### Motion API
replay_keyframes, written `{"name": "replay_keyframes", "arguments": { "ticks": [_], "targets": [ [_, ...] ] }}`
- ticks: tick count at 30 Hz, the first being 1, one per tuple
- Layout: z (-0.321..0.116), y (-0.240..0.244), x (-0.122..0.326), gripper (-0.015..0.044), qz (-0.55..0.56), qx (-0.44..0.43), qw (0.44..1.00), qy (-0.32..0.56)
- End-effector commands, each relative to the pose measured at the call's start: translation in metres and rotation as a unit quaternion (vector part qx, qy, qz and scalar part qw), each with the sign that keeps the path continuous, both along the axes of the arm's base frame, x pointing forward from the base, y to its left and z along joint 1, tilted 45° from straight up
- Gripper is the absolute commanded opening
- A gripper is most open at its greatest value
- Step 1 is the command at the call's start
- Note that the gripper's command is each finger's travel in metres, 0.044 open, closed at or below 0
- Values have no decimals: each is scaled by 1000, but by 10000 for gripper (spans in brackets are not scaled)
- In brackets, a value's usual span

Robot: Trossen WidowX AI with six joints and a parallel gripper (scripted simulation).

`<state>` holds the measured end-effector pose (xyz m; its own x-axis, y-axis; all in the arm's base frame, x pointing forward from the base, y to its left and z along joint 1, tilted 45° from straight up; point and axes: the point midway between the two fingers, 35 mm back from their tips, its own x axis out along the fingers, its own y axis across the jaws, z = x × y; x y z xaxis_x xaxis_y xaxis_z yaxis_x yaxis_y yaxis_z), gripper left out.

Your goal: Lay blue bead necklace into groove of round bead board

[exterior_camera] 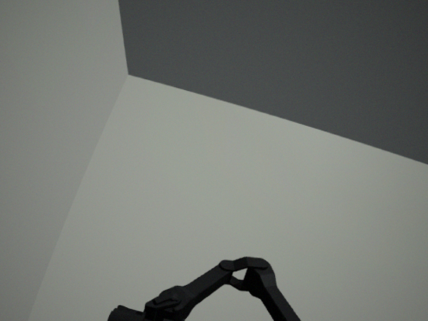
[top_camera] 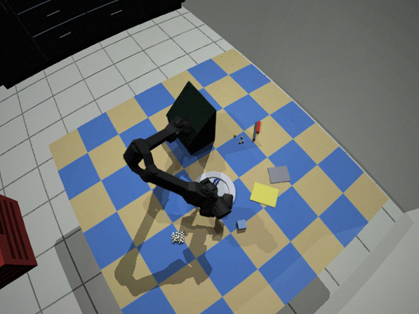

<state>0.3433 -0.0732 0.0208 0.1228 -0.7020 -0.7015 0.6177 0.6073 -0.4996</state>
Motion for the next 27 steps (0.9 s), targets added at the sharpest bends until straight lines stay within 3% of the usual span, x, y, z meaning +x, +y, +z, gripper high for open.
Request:
{"name": "replay_keyframes", "arguments": {
  "ticks": [1,9,27],
  "targets": [
    [7,13,-4,335,8,0,1000,5],
    [10,21,-10,125,17,-2,1000,14],
    [-4,7,-7,120,17,-2,1000,12]
  ]
}}
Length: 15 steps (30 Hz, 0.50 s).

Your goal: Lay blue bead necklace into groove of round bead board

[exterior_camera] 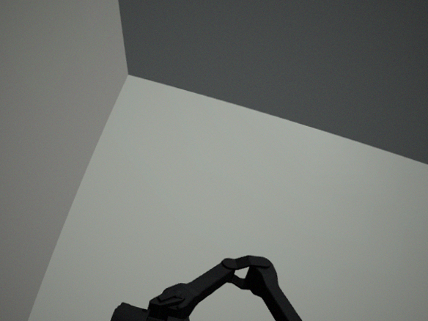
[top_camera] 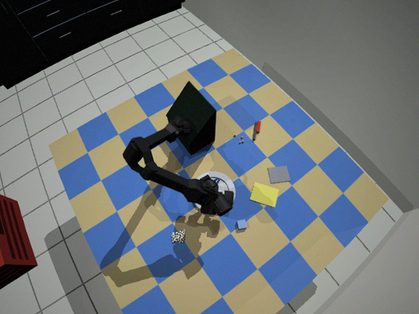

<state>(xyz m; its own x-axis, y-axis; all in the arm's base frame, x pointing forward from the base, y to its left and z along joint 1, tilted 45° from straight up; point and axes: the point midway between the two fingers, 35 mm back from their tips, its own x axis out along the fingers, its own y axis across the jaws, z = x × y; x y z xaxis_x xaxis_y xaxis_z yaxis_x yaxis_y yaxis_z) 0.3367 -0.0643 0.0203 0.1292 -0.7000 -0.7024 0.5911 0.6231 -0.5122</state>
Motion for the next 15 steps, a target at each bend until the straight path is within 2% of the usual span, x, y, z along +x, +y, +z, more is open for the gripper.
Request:
{"name": "replay_keyframes", "arguments": {
  "ticks": [1,9,13,15],
  "targets": [
    [-4,-3,0,120,3,-1,1000,3],
    [-12,-11,0,120,3,-2,1000,5],
    [-10,-10,0,15,0,-1,1000,2],
    [-10,-10,0,0,0,-1,1000,2]
  ]
}}
